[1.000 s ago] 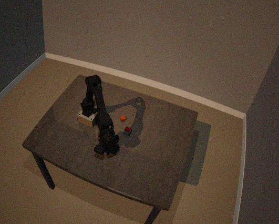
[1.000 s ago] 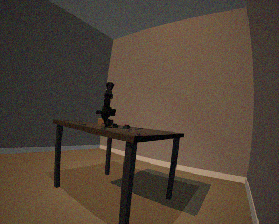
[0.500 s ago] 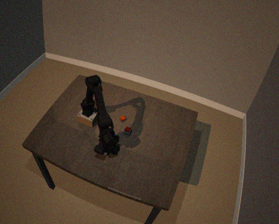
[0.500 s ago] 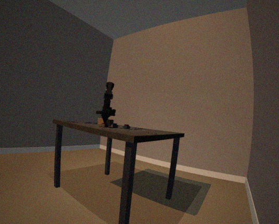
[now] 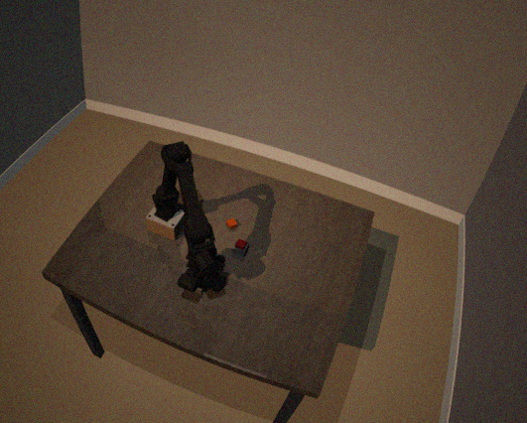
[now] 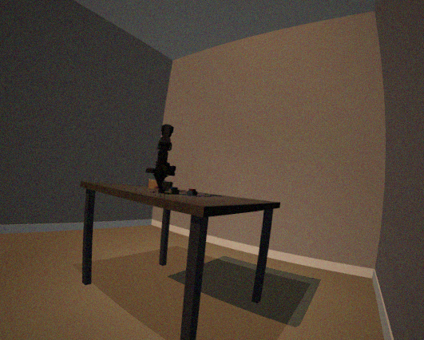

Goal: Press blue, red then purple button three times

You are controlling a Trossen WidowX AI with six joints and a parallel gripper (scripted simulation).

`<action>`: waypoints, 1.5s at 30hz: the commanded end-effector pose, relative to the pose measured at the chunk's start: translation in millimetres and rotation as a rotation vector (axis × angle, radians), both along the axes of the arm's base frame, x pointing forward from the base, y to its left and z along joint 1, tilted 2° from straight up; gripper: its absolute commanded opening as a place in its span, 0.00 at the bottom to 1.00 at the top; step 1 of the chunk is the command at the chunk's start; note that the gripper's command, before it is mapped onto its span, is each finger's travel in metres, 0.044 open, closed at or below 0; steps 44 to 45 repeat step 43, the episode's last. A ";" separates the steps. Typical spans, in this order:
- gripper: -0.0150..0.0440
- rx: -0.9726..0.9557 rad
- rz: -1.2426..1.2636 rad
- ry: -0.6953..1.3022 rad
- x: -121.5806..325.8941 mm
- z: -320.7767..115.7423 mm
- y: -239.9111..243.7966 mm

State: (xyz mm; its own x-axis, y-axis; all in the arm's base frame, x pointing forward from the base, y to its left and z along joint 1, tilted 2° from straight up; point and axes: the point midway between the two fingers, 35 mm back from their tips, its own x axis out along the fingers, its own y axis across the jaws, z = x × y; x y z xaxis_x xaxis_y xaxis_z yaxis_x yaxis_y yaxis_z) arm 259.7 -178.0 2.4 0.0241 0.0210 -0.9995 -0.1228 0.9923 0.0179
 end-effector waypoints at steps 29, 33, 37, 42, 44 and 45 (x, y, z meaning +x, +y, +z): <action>0.93 0.020 0.002 -0.004 24.1 85.3 313.9; 0.93 0.027 0.002 -0.001 -8.7 95.9 365.7; 0.93 0.034 0.002 0.003 -43.2 104.6 402.7; 0.93 0.034 0.002 0.003 -45.0 105.1 404.4; 0.93 0.034 0.002 0.003 -45.0 105.1 404.4; 0.93 0.034 0.002 0.003 -45.0 105.1 404.4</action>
